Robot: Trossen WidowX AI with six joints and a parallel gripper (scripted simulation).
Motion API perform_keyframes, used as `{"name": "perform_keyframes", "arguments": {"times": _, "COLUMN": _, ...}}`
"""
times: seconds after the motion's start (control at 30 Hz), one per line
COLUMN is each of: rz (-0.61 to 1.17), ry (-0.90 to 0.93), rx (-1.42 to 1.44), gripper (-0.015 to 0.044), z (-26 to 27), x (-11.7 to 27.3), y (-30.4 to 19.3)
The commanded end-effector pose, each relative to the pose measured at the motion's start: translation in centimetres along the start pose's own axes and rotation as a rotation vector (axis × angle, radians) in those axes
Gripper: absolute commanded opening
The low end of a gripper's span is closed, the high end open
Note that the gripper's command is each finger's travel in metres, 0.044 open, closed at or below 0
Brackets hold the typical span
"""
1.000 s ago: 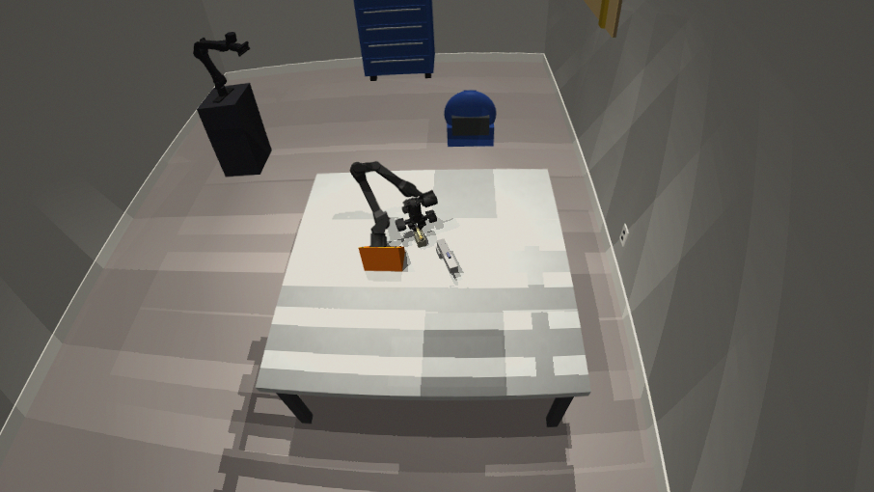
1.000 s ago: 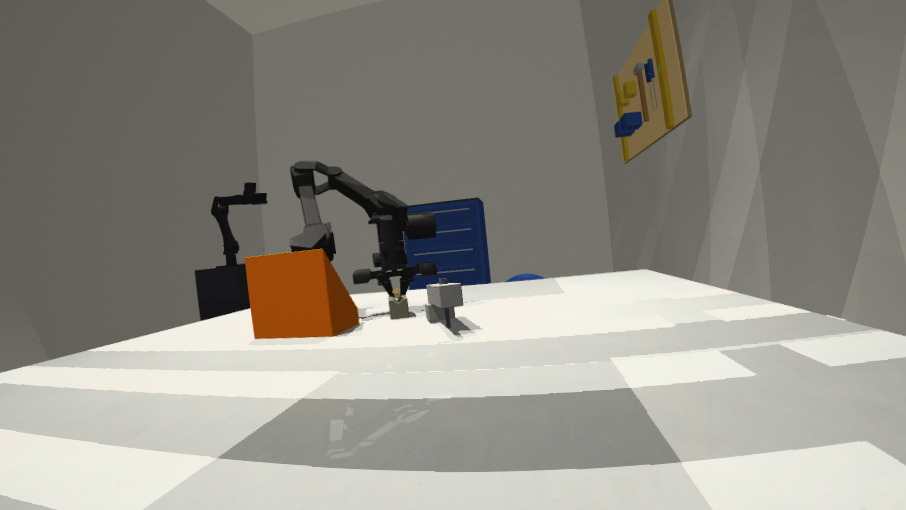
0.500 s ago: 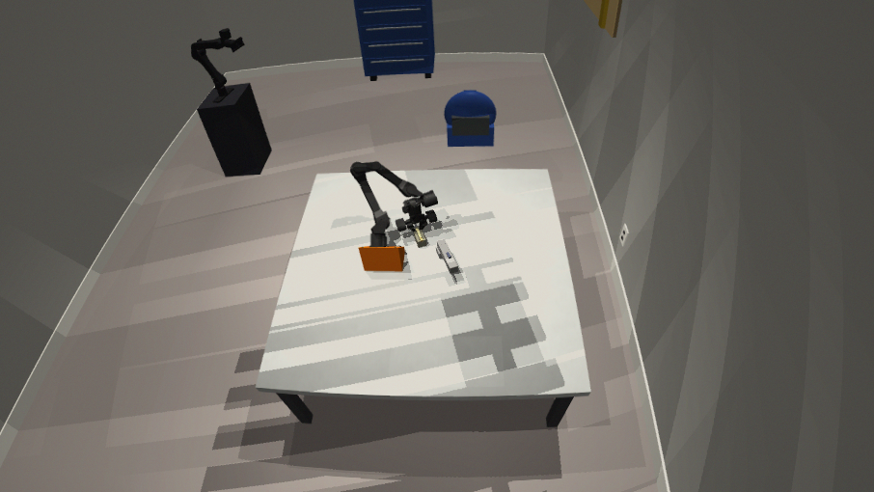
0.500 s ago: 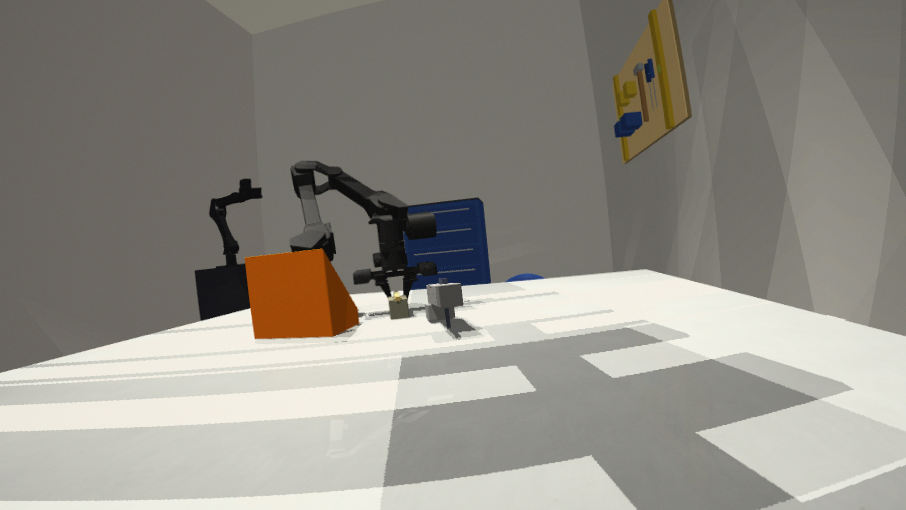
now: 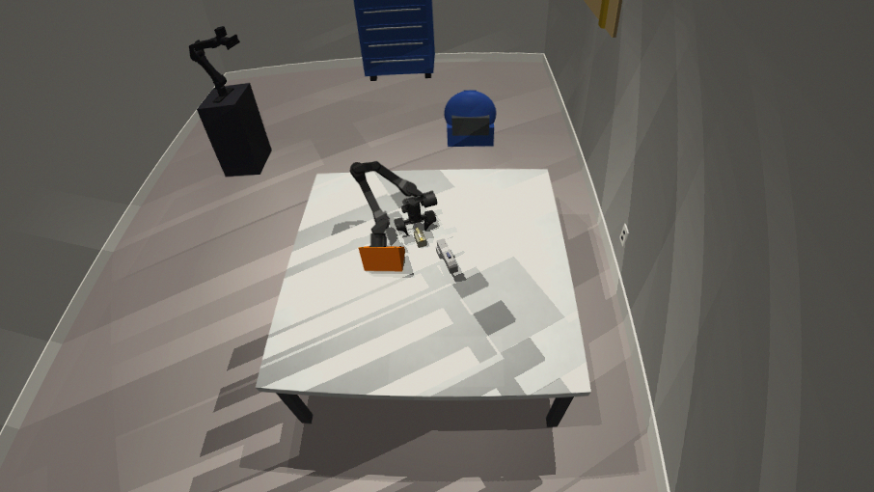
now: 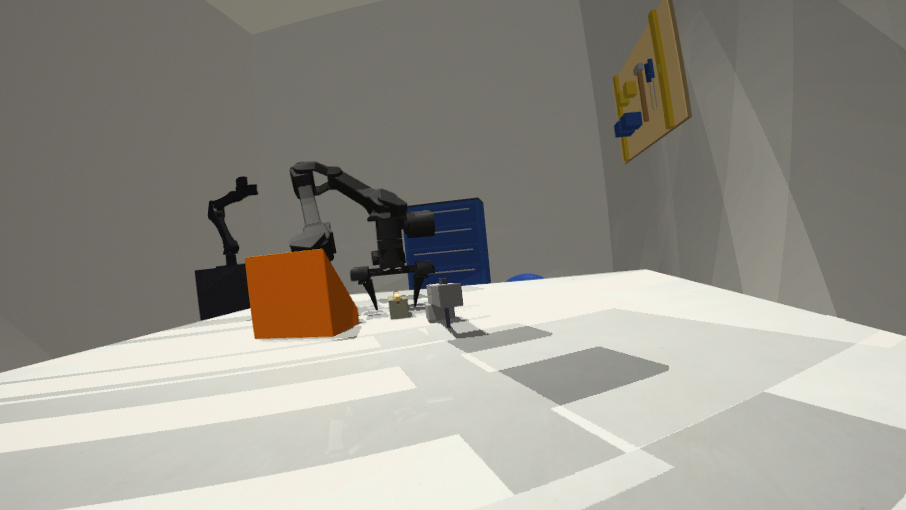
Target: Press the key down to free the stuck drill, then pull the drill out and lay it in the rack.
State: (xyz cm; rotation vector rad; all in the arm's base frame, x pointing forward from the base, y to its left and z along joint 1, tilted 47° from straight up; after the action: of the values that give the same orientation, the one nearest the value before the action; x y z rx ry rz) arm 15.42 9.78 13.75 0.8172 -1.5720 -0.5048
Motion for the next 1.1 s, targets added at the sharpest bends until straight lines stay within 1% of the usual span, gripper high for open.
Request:
{"name": "perform_keyframes", "arguments": {"times": 0.0, "rz": 0.018, "ry": -0.012, "rx": 0.011, "gripper": 0.0440, "z": -0.1, "x": 1.6, "y": 0.3}}
{"name": "perform_keyframes", "arguments": {"times": 0.57, "rz": 0.023, "ry": -0.010, "rx": 0.010, "gripper": 0.0440, "z": -0.2, "x": 7.2, "y": 0.5}}
{"name": "perform_keyframes", "arguments": {"times": 0.67, "rz": 0.023, "ry": -0.010, "rx": 0.010, "gripper": 0.0440, "z": -0.3, "x": 7.4, "y": 0.5}}
{"name": "perform_keyframes", "arguments": {"times": 0.7, "rz": 0.032, "ry": -0.016, "rx": 0.009, "gripper": 0.0440, "z": -0.1, "x": 6.7, "y": 0.3}}
{"name": "perform_keyframes", "arguments": {"times": 0.77, "rz": 0.077, "ry": -0.081, "rx": 0.058, "gripper": 0.0440, "z": 0.3, "x": 7.8, "y": 0.4}}
{"name": "perform_keyframes", "arguments": {"times": 0.87, "rz": 0.197, "ry": -0.223, "rx": 0.163, "gripper": 0.0440, "z": 1.2, "x": 9.9, "y": 0.8}}
{"name": "perform_keyframes", "arguments": {"times": 1.07, "rz": 0.501, "ry": -0.467, "rx": 0.337, "gripper": 0.0440, "z": 3.9, "x": 13.2, "y": 1.8}}
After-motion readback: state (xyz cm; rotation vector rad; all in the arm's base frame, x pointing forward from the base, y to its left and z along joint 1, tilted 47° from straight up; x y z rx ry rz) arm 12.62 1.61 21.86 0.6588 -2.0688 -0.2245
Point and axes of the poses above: the point midway between the two fingers, 35 mm back from their tips, its own x axis back along the fingers, its own z axis across the jaws, y = z × x, the point moved 7 cm from there along x, back along the fingers, and after that the axes turned 7 degrees about -x, right-handed, at the moved point
